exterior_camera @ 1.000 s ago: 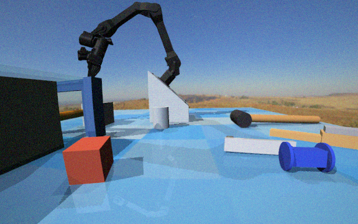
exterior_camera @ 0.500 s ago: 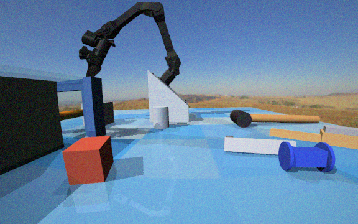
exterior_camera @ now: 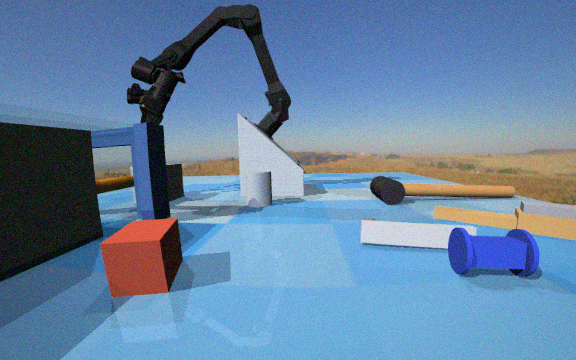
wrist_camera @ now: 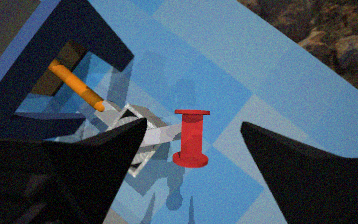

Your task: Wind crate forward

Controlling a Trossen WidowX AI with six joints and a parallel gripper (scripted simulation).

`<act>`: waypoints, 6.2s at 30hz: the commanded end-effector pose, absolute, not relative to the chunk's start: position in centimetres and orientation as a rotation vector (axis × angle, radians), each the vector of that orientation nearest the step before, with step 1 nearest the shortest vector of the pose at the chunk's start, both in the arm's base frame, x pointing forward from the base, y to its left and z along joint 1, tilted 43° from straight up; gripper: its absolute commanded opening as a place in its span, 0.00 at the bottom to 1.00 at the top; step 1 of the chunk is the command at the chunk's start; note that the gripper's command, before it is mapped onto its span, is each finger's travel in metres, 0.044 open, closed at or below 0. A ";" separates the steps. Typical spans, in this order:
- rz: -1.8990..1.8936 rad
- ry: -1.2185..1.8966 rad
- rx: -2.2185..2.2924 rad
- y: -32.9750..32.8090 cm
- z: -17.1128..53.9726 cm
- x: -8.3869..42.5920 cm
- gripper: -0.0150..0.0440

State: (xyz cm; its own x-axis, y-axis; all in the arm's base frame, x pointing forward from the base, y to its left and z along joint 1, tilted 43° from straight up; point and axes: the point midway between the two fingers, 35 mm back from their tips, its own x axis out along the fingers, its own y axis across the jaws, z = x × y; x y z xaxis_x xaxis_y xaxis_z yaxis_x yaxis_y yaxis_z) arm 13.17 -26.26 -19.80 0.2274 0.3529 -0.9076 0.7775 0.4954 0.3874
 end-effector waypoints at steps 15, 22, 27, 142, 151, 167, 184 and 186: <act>-0.393 1.368 1.091 -24.2 -21.9 13.1 1.00; -0.392 1.368 1.091 -23.4 -22.6 13.0 1.00; -0.389 1.373 1.086 -23.6 -22.5 12.9 0.87; -0.384 1.360 1.095 -23.0 -23.0 25.5 0.25; -0.382 1.360 1.096 -22.2 -22.4 26.6 0.25; -0.380 1.360 1.097 -20.5 -21.1 28.2 0.25; -0.378 1.360 1.100 -18.5 -19.4 29.3 0.25; -0.378 1.360 1.100 -18.3 -19.2 29.3 0.25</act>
